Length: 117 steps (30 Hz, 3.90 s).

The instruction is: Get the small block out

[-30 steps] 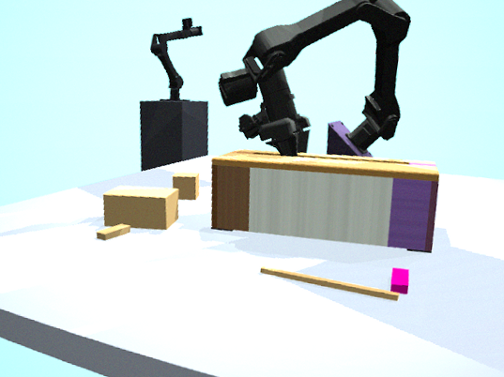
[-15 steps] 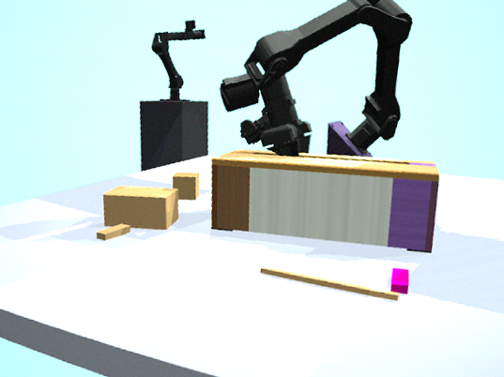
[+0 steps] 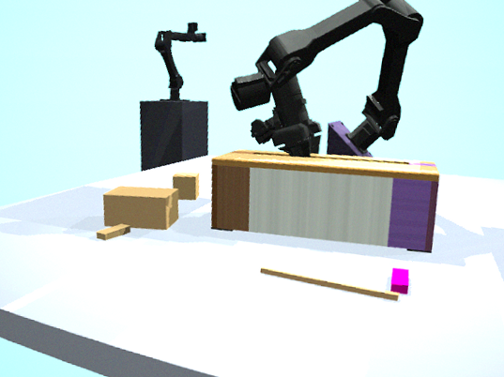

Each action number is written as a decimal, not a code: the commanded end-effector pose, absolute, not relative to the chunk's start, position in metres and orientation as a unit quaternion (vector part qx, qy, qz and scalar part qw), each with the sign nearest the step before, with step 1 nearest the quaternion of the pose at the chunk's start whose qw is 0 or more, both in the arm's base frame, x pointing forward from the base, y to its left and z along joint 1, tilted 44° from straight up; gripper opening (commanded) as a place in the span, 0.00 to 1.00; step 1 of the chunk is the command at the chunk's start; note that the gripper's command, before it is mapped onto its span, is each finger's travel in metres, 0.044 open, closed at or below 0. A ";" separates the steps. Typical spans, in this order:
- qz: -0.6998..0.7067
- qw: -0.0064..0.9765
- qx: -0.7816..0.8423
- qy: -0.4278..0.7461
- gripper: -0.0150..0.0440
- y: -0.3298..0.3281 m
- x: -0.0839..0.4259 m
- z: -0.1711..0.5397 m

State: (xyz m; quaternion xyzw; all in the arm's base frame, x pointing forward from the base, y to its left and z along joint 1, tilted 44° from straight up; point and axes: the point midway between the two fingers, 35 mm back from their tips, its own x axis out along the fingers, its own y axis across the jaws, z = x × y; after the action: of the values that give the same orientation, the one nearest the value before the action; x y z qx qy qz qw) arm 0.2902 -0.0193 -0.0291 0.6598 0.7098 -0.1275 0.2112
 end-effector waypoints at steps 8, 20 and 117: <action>-0.128 0.206 0.659 0.712 0.93 -0.004 0.286 -0.018; -0.128 0.206 0.659 0.712 0.93 0.009 0.284 -0.007; -0.128 0.204 0.659 0.712 0.93 0.054 0.273 0.036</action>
State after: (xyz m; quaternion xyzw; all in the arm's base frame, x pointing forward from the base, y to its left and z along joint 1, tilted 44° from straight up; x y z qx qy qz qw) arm 0.2750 0.0488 0.0332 0.6599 0.7110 -0.1269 0.2071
